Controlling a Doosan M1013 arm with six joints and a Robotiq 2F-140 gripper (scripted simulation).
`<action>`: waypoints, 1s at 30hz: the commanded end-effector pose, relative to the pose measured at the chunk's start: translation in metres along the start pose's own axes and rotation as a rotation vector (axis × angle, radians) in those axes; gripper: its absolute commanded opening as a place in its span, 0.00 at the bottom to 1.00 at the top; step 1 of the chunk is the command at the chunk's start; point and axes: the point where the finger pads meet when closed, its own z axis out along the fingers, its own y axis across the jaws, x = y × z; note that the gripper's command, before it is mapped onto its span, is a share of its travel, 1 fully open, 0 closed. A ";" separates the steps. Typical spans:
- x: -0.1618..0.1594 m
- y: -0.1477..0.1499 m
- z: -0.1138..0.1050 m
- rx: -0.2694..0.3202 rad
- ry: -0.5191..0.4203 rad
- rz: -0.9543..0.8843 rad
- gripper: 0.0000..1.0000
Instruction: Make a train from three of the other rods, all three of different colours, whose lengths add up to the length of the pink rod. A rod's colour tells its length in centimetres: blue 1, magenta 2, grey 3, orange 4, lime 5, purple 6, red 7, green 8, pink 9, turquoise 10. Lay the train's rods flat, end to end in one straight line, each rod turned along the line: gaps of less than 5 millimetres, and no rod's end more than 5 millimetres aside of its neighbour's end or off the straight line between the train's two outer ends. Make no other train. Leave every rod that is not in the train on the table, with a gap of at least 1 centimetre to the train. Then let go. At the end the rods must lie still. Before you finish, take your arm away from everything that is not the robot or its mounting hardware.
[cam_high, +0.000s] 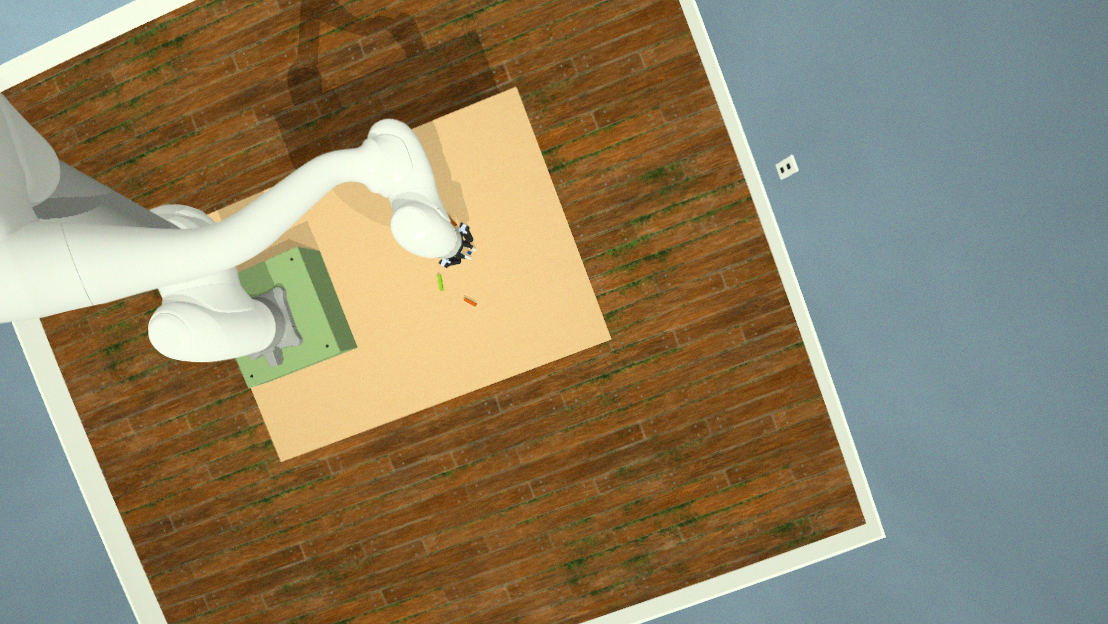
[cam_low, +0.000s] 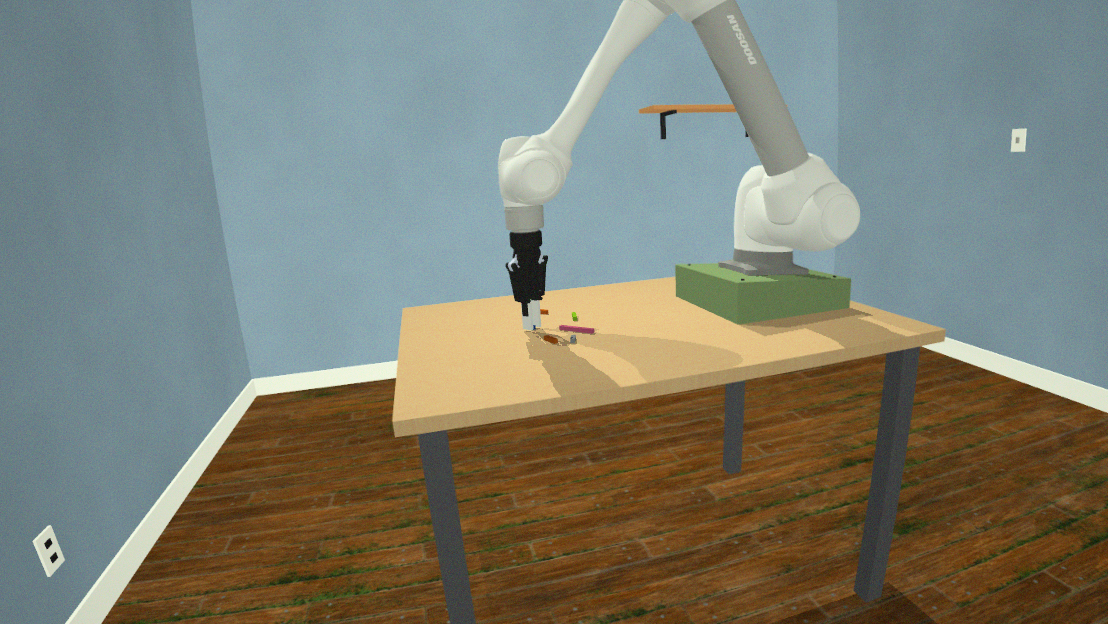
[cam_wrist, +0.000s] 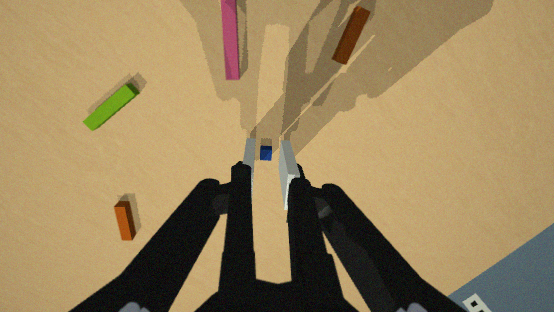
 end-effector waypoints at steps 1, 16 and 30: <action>0.005 -0.003 0.004 0.007 0.002 -0.002 0.15; 0.005 -0.003 0.004 0.007 0.002 -0.002 0.15; 0.005 -0.003 0.004 0.007 0.002 -0.002 0.03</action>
